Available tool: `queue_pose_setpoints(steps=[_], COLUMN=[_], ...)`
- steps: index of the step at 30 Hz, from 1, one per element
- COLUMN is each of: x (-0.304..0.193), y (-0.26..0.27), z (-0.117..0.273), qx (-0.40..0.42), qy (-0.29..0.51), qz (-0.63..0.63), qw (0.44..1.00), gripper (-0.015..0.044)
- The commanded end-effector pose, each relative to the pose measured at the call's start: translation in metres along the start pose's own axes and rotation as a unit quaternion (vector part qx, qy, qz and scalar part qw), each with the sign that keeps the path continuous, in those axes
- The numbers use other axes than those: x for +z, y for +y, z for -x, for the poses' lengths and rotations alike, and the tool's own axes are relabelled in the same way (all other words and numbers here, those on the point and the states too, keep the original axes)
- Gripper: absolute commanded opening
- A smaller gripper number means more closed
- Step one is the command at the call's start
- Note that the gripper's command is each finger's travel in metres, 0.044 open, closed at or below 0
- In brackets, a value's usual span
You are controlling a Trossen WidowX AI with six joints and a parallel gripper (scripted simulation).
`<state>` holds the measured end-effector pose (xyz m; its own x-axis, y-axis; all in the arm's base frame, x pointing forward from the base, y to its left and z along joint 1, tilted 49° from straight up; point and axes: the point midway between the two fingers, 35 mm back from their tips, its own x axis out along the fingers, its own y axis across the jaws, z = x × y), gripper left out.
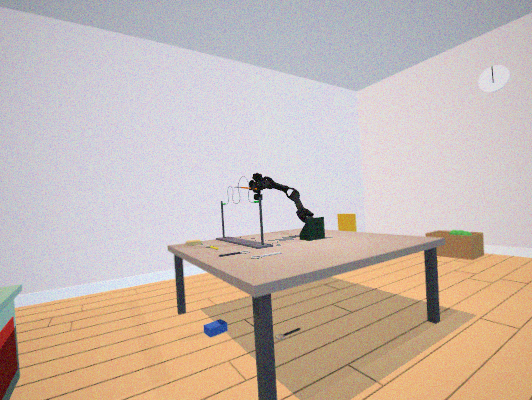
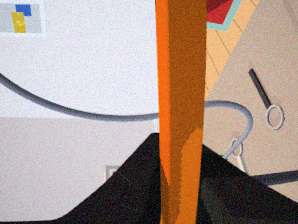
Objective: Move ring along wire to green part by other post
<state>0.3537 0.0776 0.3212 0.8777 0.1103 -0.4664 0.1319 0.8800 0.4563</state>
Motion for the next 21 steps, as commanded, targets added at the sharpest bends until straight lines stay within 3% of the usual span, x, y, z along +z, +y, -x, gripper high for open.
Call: queue_pose_setpoints(steps=[1, 21], x=[0.001, 0.0017], y=[0.0009, -0.0065], z=[0.0006, -0.0002], qx=[-0.01, -0.071], qy=[-0.004, -0.018], qz=[0.026, 0.135], qw=[1.0, 0.988], gripper=[-0.015, -0.015])
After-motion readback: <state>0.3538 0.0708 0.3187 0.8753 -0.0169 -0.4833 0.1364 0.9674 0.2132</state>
